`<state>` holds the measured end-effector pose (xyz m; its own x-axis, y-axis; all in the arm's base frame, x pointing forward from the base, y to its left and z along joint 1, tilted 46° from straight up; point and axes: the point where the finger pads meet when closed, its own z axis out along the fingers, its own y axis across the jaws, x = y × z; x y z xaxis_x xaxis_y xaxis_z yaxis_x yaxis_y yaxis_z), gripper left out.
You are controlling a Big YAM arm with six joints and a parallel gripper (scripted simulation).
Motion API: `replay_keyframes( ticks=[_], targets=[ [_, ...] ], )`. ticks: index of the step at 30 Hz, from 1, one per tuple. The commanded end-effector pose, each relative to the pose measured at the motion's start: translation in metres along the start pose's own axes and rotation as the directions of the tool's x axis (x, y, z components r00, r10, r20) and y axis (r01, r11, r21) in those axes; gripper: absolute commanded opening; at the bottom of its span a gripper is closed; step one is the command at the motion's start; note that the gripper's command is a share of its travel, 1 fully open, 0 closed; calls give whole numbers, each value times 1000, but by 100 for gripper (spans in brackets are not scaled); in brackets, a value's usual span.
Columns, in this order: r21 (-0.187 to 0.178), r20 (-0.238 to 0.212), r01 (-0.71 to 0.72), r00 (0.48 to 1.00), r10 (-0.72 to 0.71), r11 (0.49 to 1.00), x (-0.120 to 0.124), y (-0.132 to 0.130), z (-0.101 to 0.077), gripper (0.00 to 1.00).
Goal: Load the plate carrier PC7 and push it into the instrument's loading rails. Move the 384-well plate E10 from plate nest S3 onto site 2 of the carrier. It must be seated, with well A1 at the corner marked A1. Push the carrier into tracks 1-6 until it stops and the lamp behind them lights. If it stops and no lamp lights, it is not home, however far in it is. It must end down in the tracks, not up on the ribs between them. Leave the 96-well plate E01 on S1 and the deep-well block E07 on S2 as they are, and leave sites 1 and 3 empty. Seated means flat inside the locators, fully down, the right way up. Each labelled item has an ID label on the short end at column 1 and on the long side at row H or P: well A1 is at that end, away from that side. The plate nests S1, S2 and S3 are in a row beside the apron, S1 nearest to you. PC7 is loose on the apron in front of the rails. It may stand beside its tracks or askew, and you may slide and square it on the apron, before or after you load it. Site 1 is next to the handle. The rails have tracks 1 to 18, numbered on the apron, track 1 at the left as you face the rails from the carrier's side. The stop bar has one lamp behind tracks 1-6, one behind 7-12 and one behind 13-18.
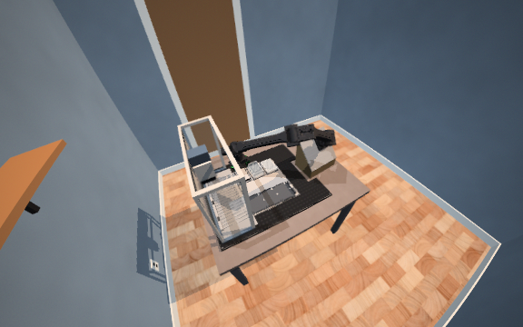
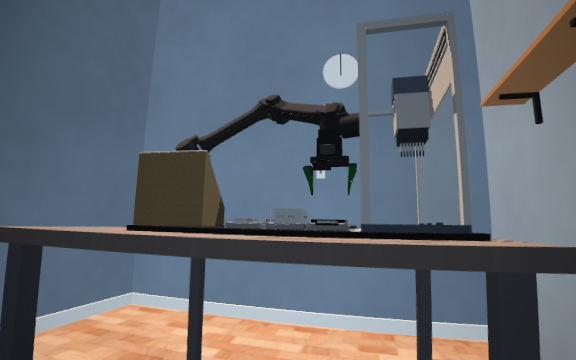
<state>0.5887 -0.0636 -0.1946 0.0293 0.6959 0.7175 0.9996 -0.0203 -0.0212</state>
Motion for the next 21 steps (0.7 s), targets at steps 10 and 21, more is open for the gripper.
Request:
replay_keyframes(
  ticks=[10,21],
  targets=[
    [3,1,-47,999,47,999,2,1,33,100],
    [3,1,-46,999,46,999,2,1,56,100]
  ],
)
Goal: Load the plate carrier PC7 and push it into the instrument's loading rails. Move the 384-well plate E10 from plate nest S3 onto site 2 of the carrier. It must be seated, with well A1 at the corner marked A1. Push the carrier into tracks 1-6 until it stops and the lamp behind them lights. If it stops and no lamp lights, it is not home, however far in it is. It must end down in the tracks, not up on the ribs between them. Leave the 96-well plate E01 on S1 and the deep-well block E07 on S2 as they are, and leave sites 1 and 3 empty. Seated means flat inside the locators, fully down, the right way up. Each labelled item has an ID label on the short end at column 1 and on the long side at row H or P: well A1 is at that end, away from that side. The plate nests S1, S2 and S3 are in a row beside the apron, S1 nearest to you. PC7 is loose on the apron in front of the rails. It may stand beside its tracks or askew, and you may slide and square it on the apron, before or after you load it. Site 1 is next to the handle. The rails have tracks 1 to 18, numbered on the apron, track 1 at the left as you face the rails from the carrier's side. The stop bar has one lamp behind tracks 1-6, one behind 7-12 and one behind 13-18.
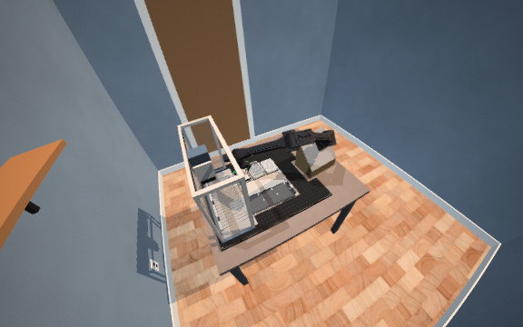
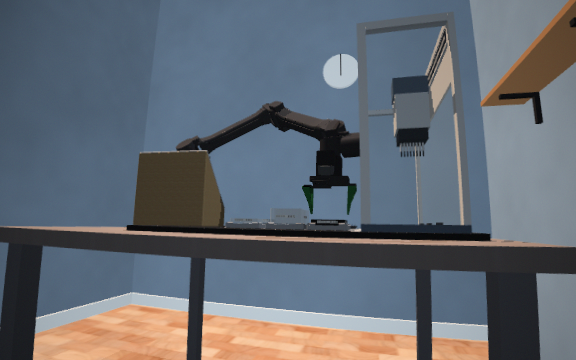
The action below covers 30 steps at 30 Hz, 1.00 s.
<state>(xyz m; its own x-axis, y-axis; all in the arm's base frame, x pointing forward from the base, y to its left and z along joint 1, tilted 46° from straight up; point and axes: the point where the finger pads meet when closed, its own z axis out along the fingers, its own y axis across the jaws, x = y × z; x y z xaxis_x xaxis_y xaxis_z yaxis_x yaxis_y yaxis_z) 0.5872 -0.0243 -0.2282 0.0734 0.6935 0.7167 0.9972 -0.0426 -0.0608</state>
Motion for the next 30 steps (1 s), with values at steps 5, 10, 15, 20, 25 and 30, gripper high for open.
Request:
replay_keyframes(
  ticks=[5,10,15,20,25,30],
  targets=[
    [-44,9,13,1000,-12,999,0,16,-14,100],
    [-57,9,4,1000,-4,998,-10,22,-13,100],
    [-58,9,10,1000,-10,998,-10,22,-13,100],
    [-58,9,10,1000,-10,998,-10,22,-13,100],
    [-58,9,10,1000,-10,998,-10,22,-13,100],
    [-58,9,10,1000,-10,998,-10,22,-13,100]
  ],
)
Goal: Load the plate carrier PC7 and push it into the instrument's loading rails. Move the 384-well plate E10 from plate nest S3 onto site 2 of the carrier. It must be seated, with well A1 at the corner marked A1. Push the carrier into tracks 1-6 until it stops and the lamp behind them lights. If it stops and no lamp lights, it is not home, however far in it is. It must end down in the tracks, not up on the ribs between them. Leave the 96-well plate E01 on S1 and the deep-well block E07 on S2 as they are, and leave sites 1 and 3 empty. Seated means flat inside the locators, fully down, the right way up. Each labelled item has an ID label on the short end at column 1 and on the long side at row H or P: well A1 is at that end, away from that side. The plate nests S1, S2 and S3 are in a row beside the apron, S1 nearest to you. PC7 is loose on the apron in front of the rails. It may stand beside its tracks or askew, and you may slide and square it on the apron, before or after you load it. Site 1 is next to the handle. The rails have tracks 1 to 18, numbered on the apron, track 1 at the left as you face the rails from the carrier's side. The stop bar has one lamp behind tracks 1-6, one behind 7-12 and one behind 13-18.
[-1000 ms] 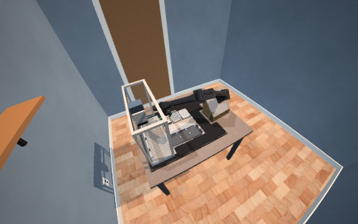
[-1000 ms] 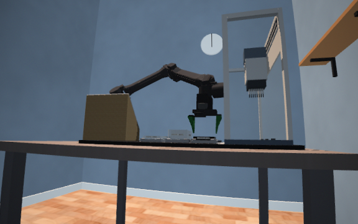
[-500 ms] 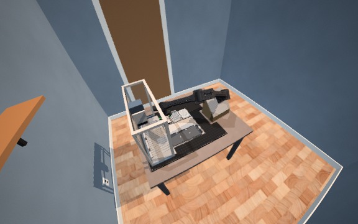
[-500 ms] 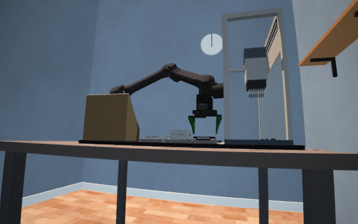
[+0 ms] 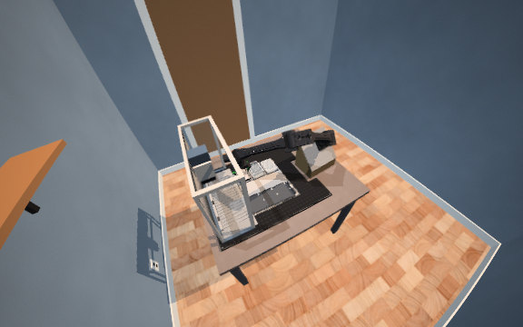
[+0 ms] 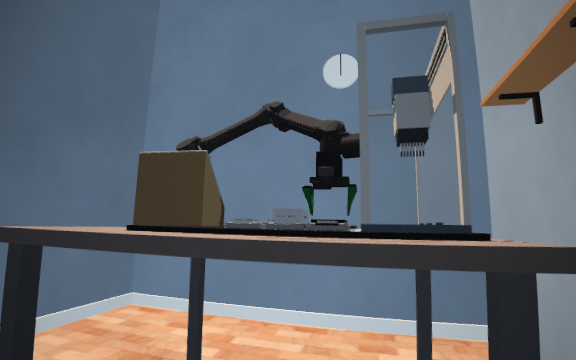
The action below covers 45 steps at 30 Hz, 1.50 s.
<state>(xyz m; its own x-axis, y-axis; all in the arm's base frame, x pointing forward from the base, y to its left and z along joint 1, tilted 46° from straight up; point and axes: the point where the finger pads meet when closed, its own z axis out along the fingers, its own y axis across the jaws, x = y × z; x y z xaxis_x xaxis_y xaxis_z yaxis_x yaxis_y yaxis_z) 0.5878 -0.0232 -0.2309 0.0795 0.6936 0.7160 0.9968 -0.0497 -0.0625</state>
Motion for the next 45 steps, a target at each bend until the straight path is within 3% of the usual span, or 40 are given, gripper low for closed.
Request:
replay_keyframes(
  ticks=[1,6,10,28,38,39,43,44,45],
  targets=[
    [-54,9,16,1000,-16,998,-9,22,-16,100],
    [-54,9,16,1000,-16,998,-9,22,-16,100],
    [-32,9,31,999,-31,999,4,21,2,100],
    [-4,1,3,1000,-3,1000,0,1,27,100],
    [-16,2,7,1000,-7,1000,-3,5,26,100],
    [-39,7,18,1000,-18,999,1,16,9,100],
    [-39,7,18,1000,-18,999,1,16,9,100],
    [-44,7,24,1000,-24,999,0,13,7,0],
    [-39,7,18,1000,-18,999,0,15,7,0]
  ],
)
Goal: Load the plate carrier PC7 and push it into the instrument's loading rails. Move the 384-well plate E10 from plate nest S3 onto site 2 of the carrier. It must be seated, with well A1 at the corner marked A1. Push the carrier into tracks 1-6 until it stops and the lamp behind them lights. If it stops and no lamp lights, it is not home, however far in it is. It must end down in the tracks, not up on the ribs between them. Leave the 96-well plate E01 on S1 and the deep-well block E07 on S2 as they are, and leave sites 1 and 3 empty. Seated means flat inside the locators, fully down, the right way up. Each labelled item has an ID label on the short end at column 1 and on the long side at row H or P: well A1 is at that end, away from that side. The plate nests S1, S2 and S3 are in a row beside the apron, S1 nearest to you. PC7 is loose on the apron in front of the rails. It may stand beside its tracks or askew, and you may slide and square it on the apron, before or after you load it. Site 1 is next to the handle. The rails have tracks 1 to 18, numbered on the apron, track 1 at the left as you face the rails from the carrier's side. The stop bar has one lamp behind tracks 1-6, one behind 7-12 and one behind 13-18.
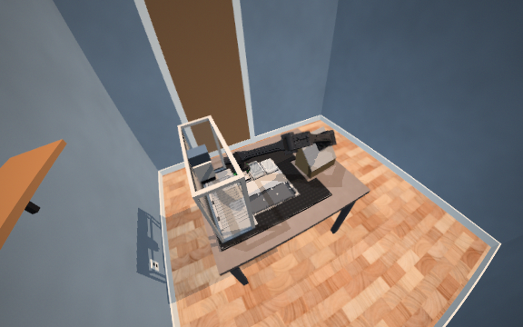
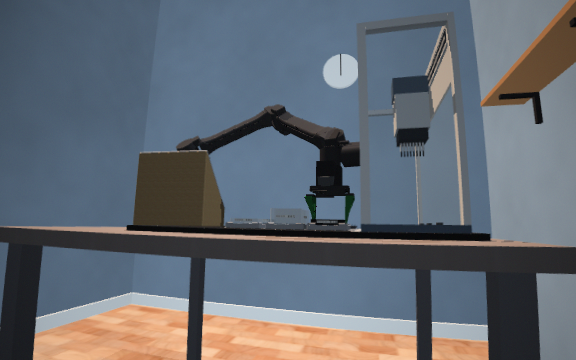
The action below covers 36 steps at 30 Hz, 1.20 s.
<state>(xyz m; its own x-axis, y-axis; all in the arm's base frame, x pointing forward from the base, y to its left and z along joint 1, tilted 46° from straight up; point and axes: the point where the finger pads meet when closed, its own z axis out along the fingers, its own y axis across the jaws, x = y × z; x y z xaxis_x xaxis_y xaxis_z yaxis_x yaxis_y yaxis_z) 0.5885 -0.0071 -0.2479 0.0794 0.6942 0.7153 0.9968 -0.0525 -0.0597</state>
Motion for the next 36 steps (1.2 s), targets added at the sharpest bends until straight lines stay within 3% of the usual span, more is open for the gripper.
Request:
replay_keyframes(
  ticks=[1,24,25,27,36],
  targets=[
    [-35,7,18,1000,-18,999,1,14,-16,0],
    [-35,7,18,1000,-18,999,1,14,-16,0],
    [-52,5,13,1000,-13,999,-1,14,-36,0],
    [-52,5,13,1000,-13,999,-1,14,-36,0],
    [-72,15,35,999,-34,997,2,27,-68,0]
  ],
)
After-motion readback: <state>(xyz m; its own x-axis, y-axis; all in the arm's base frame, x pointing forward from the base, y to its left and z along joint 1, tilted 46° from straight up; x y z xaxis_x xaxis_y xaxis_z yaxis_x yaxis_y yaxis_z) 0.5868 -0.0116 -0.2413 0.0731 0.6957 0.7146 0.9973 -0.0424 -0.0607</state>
